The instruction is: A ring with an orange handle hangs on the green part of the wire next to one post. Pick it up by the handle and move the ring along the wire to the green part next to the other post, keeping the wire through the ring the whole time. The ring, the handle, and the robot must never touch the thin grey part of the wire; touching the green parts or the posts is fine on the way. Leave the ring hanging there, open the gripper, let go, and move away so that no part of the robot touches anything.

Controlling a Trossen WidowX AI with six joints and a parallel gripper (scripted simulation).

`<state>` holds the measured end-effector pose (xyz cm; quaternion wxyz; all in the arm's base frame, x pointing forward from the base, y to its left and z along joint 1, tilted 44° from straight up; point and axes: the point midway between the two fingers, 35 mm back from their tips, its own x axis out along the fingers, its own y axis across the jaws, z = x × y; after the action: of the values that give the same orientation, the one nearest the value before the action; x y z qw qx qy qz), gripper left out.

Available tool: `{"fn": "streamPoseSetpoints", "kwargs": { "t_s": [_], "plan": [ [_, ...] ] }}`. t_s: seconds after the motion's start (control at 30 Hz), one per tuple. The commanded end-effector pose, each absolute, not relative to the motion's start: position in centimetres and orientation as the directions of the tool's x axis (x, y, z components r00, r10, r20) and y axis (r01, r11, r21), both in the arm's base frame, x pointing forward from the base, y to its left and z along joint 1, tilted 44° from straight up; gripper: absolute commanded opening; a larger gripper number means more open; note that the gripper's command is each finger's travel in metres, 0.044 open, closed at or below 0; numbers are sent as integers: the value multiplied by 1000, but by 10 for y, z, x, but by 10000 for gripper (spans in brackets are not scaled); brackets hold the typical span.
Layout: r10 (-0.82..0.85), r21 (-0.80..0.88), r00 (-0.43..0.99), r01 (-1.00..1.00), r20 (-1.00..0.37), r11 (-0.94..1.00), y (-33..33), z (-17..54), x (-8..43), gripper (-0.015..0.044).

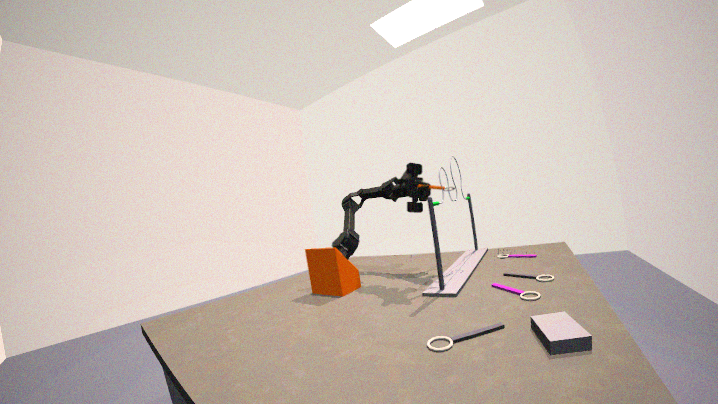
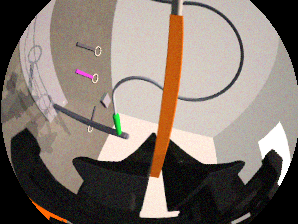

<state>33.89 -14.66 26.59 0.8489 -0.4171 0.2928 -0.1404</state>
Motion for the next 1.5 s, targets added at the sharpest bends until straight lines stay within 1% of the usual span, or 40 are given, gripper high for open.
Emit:
{"fn": "streamPoseSetpoints", "kwargs": {
  "t_s": [0.0, 0.27, 0.63, 1.0, 1.47],
  "plan": [
    [-506, -824, 785, -8, -356, 567, -153, 277, 338, -150],
    [-508, -826, 785, -9, -354, 563, -156, 285, 337, -150],
    [-462, -750, 793, 10, -396, 661, -154, 283, 338, -150],
    [-377, -602, 809, 36, -451, 797, -146, 275, 339, -150],
    [-244, -355, 833, 62, -496, 933, -133, 265, 342, -150]
  ]
}}
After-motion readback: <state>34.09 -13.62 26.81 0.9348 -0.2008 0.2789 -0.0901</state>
